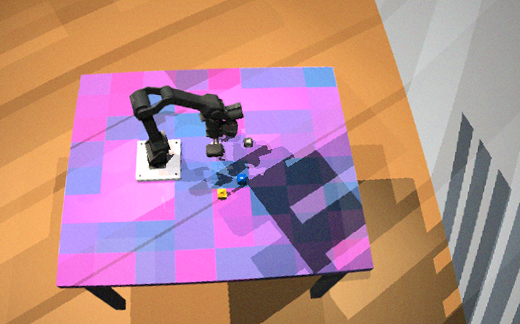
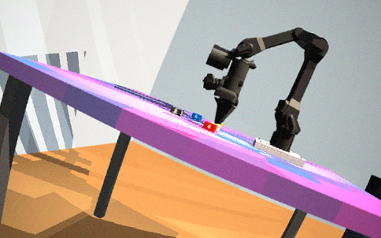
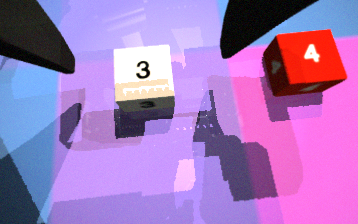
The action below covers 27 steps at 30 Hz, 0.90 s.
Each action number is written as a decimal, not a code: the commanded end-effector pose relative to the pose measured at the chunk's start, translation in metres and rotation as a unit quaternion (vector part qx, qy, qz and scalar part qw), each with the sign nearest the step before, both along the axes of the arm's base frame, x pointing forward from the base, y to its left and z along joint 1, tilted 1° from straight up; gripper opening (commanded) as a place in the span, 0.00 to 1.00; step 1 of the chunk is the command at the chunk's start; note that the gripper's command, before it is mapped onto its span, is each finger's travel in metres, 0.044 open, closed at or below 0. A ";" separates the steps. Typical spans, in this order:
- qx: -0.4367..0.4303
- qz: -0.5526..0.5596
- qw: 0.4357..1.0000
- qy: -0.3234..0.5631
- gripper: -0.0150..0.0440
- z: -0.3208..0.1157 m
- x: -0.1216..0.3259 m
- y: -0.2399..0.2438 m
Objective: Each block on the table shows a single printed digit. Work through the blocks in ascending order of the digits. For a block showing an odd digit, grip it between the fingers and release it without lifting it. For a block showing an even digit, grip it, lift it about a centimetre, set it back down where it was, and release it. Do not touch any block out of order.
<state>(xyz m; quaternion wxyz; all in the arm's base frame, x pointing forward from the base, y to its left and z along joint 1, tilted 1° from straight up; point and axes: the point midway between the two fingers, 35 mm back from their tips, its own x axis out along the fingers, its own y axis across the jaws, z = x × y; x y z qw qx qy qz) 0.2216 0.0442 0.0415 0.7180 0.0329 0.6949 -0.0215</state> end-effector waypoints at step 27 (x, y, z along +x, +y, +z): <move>-0.001 -0.002 1.000 0.000 0.46 -0.013 0.000 0.000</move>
